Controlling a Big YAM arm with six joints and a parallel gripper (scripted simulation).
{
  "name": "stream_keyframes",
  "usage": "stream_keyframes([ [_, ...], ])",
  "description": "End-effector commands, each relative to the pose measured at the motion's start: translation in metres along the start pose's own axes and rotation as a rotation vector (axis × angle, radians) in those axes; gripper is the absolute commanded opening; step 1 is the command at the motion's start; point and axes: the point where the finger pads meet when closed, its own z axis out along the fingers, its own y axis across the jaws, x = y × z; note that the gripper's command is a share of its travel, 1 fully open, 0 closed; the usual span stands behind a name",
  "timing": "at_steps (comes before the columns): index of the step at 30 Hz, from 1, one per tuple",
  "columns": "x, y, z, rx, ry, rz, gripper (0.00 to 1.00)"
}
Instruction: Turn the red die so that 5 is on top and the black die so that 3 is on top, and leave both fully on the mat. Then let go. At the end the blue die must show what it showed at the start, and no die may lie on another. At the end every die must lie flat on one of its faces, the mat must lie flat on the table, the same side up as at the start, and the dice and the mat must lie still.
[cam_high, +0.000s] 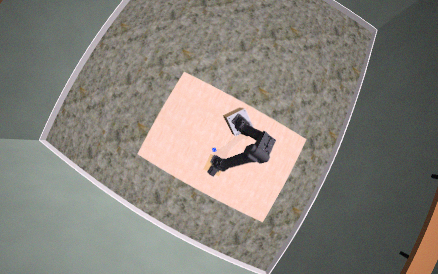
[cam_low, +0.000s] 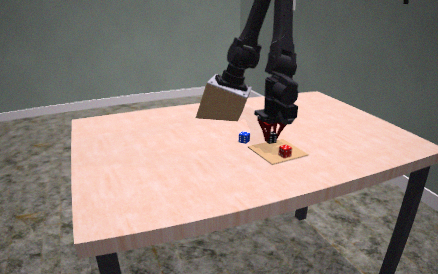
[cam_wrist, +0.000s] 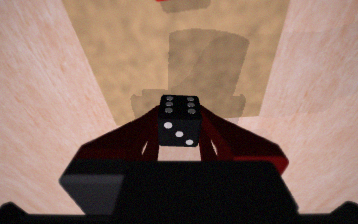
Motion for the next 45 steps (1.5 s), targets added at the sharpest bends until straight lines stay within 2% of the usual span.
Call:
stream_keyframes([
  [1, -0.0126, 0.0035, 0.0004, 0.004, -0.035, -0.004, 0.25],
  [7, -0.0100, 0.0031, 0.0070, 0.003, -0.027, -0.001, 0.25],
  [10, -0.0133, 0.0031, 0.0024, 0.004, -0.042, -0.007, 0.25],
  [45, -0.0132, 0.0030, 0.0024, 0.004, -0.042, -0.008, 0.25],
])
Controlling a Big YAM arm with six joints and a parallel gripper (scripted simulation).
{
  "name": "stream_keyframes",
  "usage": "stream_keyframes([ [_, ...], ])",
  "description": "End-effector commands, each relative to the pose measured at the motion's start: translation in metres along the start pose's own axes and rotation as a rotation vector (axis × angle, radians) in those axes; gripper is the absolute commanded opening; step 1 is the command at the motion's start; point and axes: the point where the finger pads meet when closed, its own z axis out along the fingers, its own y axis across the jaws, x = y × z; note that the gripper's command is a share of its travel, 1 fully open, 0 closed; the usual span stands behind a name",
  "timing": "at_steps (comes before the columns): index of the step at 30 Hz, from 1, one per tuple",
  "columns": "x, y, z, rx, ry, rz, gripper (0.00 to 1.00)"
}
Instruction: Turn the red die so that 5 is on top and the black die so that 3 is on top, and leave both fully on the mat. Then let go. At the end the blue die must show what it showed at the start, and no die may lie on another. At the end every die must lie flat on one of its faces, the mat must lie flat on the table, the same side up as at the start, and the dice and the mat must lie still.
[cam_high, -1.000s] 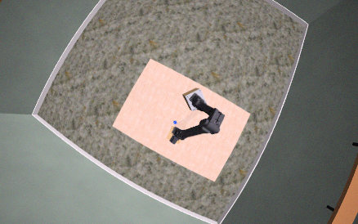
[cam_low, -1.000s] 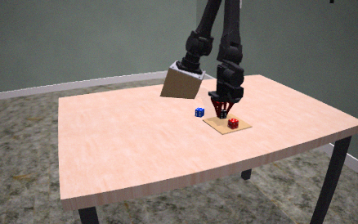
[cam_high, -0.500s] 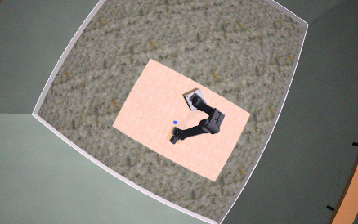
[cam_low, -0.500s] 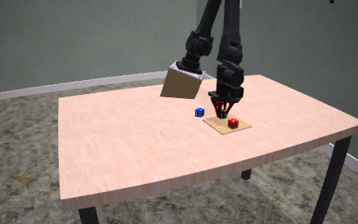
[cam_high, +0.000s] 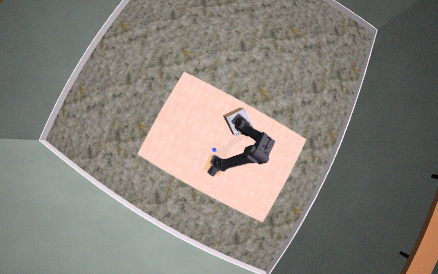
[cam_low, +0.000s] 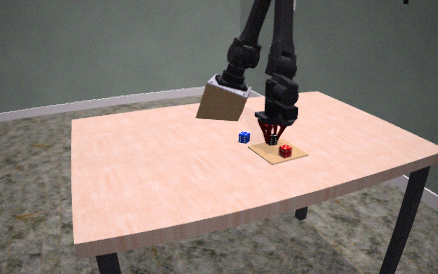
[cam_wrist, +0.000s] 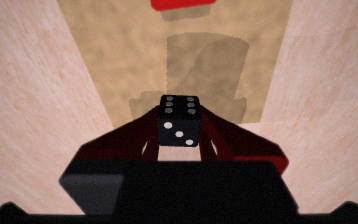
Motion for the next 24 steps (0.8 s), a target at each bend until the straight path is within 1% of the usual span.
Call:
stream_keyframes([
  [1, -0.0091, 0.0028, -0.0024, 0.003, -0.028, -0.010, 0.25],
  [15, -0.0051, -0.0006, -0.0021, 0.005, -0.024, -0.015, 0.25],
  [24, -0.0081, -0.0006, -0.0030, 0.005, -0.029, -0.017, 0.25],
])
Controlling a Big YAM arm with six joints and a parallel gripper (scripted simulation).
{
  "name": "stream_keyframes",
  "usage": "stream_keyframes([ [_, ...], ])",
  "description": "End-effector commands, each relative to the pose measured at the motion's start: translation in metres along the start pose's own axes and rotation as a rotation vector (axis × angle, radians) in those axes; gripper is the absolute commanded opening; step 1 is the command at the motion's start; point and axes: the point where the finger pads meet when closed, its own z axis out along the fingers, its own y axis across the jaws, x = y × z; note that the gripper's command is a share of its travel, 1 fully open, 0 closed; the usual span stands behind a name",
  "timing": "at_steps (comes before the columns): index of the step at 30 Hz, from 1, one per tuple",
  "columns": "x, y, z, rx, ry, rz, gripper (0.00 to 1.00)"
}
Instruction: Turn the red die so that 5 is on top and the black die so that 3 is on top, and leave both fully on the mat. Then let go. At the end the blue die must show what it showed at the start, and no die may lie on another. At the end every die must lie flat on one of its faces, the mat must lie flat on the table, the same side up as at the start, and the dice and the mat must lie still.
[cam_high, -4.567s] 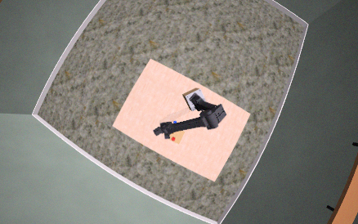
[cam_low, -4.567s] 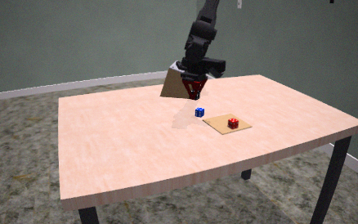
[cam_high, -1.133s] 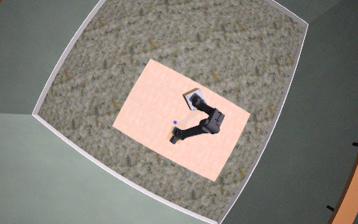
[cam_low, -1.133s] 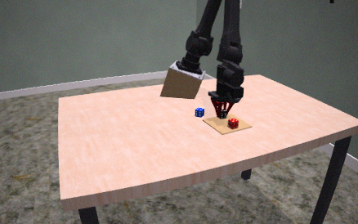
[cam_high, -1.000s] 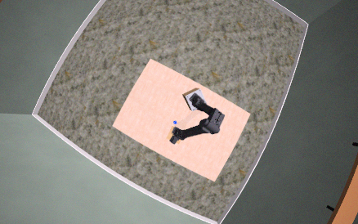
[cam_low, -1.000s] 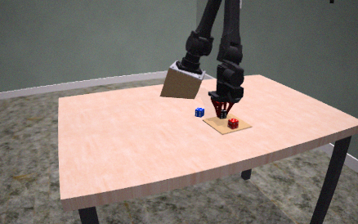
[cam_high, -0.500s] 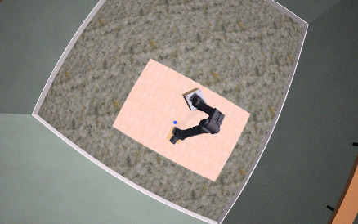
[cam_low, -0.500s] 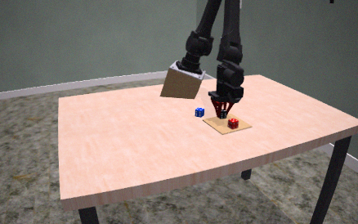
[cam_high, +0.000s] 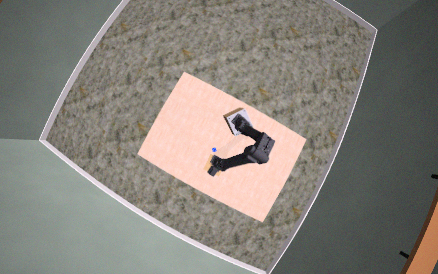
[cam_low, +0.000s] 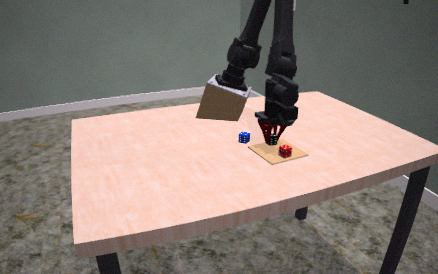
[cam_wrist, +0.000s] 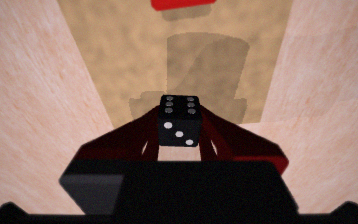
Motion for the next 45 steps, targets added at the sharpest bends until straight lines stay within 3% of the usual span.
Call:
stream_keyframes([
  [1, -0.0081, -0.0006, -0.0031, 0.005, -0.029, -0.015, 0.25],
  [45, -0.0064, -0.0043, -0.0029, 0.006, -0.027, -0.009, 0.25],
])
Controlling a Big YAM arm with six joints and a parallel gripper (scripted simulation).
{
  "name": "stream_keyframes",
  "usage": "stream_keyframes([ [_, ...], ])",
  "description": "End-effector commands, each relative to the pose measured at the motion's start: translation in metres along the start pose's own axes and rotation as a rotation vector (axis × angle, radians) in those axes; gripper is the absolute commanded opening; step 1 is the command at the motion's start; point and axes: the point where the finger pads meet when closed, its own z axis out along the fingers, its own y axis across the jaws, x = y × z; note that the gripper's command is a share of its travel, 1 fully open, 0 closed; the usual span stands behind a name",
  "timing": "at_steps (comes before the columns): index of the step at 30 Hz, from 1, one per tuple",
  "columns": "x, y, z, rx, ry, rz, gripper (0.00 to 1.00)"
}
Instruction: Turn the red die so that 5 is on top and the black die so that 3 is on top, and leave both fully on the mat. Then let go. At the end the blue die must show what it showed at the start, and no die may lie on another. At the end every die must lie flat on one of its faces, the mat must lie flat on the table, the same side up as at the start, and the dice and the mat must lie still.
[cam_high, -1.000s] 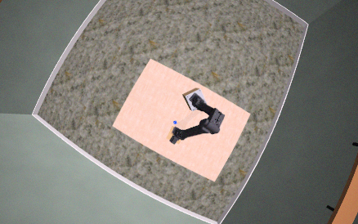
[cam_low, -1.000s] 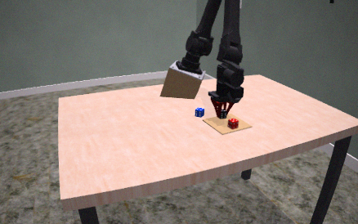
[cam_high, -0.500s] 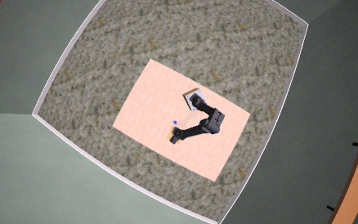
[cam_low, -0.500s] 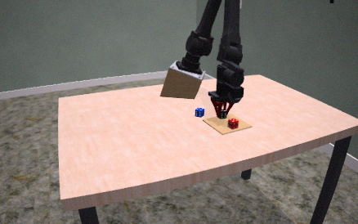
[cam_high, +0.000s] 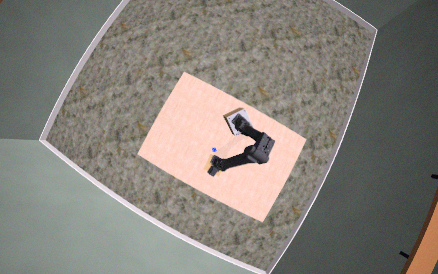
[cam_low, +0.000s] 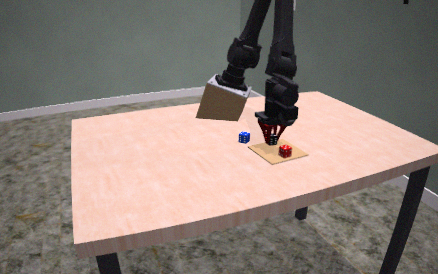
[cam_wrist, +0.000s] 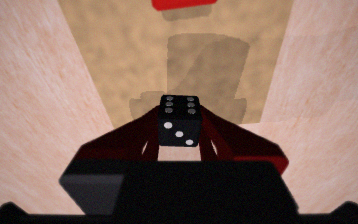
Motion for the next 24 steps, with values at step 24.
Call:
stream_keyframes([
  [24, -0.0045, -0.0063, -0.0022, 0.006, -0.024, 0.001, 0.25],
])
